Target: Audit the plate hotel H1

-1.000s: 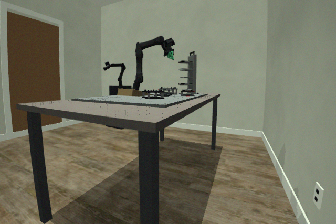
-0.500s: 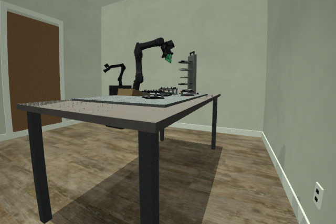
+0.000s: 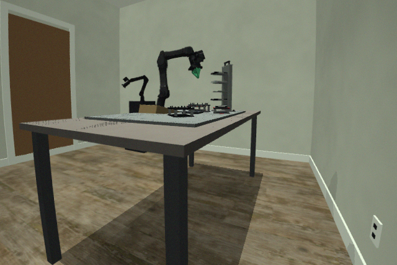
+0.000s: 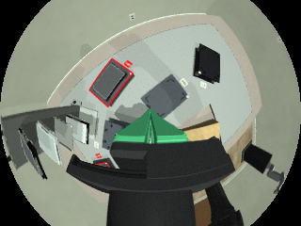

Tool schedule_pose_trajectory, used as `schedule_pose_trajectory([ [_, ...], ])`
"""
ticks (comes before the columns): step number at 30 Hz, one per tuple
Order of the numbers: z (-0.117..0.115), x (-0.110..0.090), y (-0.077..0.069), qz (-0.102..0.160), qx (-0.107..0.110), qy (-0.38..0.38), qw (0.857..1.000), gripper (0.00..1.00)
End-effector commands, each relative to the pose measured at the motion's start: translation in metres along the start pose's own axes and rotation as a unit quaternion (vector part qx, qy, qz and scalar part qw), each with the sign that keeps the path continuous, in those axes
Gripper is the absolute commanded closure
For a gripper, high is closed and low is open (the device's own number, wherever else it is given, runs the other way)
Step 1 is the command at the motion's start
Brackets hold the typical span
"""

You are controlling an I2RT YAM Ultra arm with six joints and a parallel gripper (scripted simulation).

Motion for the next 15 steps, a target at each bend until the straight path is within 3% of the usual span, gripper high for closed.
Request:
schedule_pose_trajectory([
  [1, -0.008, 0.001, -0.002, -0.008, 0.007, -0.031, 0.999, 1.00],
  [3, -0.012, -0.002, 0.003, -0.008, 0.007, -0.031, 0.999, 1.00],
  [6, -0.018, -0.008, 0.008, 0.018, -0.005, -0.063, 0.998, 1.00],
  [10, -0.021, -0.009, 0.013, 0.011, -0.001, -0.062, 0.998, 1.00],
  [13, -0.028, -0.017, 0.018, 0.041, -0.013, -0.094, 0.995, 1.00],
  [15, -0.029, -0.017, 0.022, 0.030, -0.007, -0.092, 0.995, 1.00],
])
Point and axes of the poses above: the point where the finger pads meet when closed, its own y axis out along the fingers, its own z axis across the jaws, x = y × z, the point moved 6 cm from there along -y, back along the fingers, and after that the axes turned 8 degrees about -y, right-handed, at the moved point
